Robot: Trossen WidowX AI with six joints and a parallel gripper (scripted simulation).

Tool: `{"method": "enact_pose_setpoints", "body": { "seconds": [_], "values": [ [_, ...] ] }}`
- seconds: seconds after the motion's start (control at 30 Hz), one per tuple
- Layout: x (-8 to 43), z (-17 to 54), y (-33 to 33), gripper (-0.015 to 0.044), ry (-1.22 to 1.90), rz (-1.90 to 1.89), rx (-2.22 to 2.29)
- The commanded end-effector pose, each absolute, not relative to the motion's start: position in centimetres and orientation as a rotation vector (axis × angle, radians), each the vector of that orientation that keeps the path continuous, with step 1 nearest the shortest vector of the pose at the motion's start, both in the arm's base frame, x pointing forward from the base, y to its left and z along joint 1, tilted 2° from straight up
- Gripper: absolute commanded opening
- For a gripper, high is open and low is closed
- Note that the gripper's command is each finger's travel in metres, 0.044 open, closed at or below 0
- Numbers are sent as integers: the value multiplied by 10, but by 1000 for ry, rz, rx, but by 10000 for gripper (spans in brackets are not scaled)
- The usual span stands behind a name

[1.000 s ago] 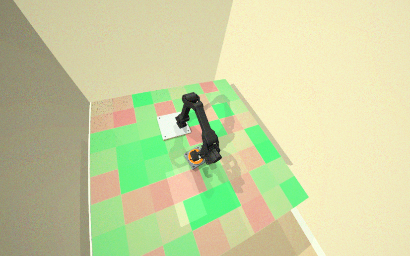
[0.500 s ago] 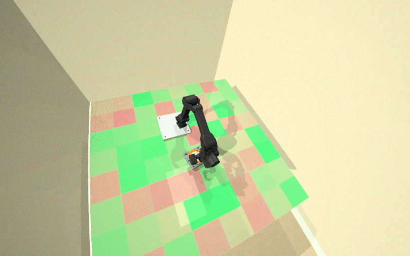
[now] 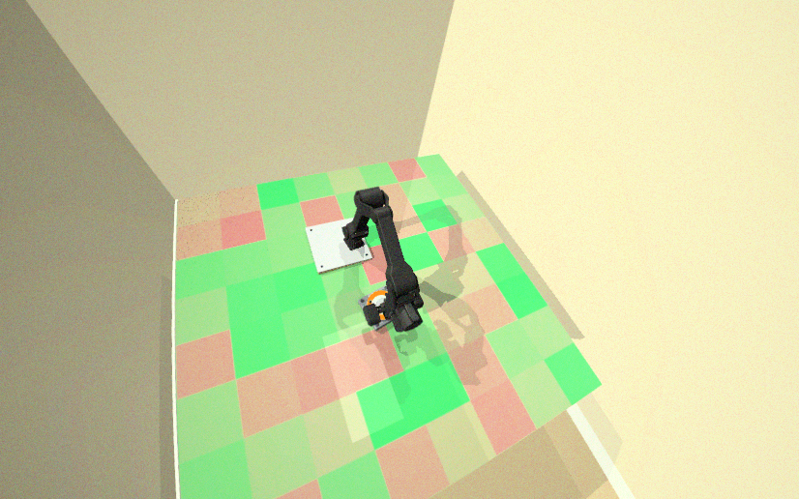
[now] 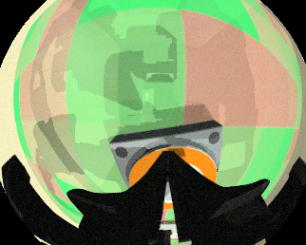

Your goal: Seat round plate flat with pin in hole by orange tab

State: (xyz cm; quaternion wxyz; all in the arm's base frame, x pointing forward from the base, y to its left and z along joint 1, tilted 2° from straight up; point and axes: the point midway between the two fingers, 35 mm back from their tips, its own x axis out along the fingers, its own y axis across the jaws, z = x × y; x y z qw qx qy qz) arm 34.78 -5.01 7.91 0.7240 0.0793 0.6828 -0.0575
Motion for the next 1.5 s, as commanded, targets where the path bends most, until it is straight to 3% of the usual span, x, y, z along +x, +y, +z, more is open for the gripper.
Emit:
{"method": "enact_pose_setpoints", "body": {
  "seconds": [0.0, 1.47],
  "values": [
    [348, 77, -56, 0, 1515, -130, 171],
    [315, 79, -99, 0, 1518, -133, 168]
  ]
}}
